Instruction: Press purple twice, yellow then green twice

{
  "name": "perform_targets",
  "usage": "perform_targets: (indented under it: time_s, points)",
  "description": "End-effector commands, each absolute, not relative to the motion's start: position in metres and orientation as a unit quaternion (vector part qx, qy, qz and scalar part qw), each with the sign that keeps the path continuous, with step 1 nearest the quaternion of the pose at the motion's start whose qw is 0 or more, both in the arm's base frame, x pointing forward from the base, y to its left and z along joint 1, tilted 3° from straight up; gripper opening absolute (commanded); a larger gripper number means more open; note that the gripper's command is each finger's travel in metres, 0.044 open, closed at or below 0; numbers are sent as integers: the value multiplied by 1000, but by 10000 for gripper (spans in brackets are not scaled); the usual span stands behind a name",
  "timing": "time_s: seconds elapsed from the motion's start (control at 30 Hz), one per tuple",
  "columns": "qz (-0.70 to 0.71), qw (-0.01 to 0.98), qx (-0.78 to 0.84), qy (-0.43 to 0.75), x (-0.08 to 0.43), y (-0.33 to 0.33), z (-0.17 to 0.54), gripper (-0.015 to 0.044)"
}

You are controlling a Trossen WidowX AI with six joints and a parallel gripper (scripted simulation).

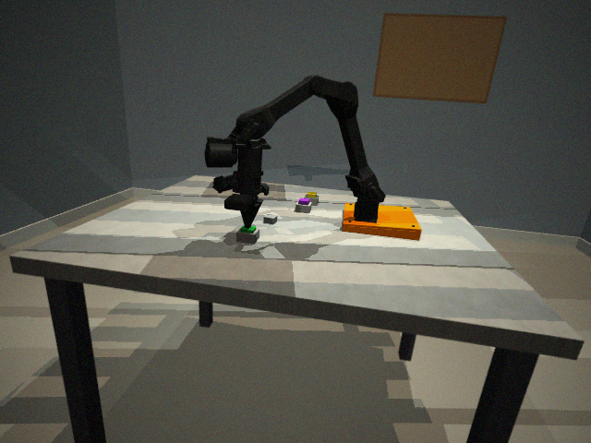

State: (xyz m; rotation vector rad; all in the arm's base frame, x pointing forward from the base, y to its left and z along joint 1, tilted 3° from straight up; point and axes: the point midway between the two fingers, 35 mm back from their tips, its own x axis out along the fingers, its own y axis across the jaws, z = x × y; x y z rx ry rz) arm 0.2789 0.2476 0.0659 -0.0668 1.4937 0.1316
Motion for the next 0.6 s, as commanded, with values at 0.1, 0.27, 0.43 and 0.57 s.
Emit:
perform_targets:
  time_s: [0.1, 0.27, 0.43, 0.57]
  points:
    - [56, 730, -33, 681, 278, 246, 63, 20]
    - [56, 730, -32, 681, 276, 245, 97, 20]
    - [56, 729, -32, 681, 267, 244, 105, 72]
    - [56, 728, -33, 682, 217, 231, 146, 178]
